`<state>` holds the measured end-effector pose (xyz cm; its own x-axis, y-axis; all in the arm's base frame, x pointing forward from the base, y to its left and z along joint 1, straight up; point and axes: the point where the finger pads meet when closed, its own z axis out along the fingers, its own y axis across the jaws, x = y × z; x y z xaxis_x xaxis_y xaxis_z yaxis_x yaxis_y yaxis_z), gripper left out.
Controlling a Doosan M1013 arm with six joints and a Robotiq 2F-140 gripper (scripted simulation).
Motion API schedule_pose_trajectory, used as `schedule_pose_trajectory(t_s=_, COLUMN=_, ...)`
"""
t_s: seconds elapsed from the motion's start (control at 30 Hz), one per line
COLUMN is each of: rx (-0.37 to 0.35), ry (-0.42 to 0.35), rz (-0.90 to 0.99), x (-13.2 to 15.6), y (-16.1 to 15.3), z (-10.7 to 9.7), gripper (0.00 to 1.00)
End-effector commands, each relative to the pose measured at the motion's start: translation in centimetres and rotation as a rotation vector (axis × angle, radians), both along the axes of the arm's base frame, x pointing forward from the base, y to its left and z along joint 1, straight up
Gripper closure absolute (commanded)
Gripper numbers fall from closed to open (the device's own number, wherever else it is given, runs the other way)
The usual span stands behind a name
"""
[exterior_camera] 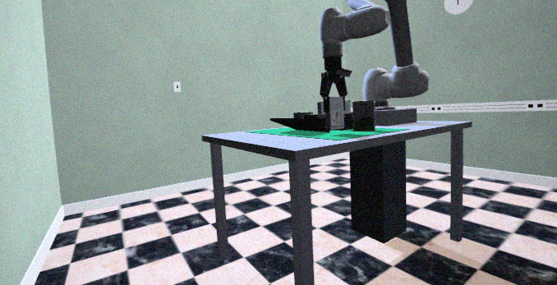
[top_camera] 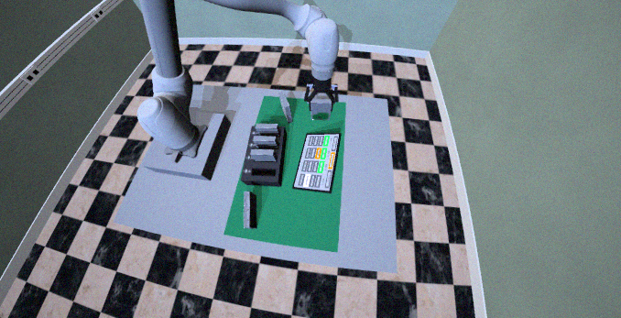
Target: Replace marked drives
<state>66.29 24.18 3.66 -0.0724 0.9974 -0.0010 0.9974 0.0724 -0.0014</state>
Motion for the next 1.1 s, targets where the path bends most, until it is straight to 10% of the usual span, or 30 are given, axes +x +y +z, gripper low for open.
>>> schedule_pose_trajectory(t_s=0.0, rx=0.001, ry=-0.001, rz=0.000, x=0.0, y=0.0, z=0.0, gripper=0.90)
schedule_pose_trajectory(t_s=1.07, rx=0.001, ry=-0.001, rz=0.000, x=0.0, y=0.0, z=-1.2, gripper=0.90)
